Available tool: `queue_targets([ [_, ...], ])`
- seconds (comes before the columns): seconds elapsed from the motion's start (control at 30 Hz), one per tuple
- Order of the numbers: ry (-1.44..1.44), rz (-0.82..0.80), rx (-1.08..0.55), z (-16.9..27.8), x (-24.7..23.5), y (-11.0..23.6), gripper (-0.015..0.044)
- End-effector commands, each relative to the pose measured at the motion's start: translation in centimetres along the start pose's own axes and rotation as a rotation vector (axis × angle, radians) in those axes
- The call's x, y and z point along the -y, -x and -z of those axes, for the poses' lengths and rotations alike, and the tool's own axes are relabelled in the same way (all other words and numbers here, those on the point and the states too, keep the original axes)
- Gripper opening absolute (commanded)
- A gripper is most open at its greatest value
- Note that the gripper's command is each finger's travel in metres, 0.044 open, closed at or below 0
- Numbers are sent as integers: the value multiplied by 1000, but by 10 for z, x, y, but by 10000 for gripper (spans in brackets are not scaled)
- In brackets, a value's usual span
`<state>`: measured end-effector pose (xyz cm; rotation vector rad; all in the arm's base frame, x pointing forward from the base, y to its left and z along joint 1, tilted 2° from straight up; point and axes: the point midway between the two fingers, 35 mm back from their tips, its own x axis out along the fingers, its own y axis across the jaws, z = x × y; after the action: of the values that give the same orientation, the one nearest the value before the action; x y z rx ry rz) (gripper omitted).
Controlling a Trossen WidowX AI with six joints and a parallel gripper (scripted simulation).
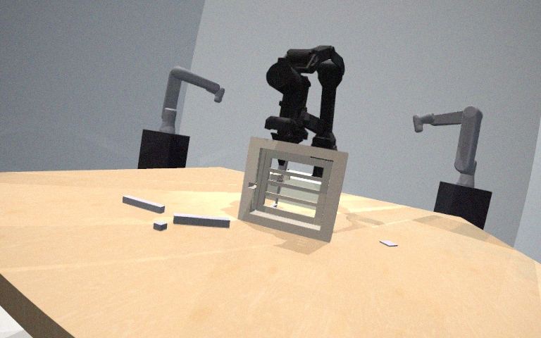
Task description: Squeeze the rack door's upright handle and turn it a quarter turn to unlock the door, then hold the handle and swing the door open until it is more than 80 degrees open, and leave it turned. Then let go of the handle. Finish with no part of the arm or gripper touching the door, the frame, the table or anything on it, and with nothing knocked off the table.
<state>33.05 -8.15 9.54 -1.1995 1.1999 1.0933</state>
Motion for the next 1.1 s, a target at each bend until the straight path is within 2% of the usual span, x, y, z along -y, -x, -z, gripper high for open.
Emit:
queue_targets([
  [0.0,-96,-7,4,-4,-7,0,17],
  [1.07,-681,-12,4,-37,-48,0,17],
])
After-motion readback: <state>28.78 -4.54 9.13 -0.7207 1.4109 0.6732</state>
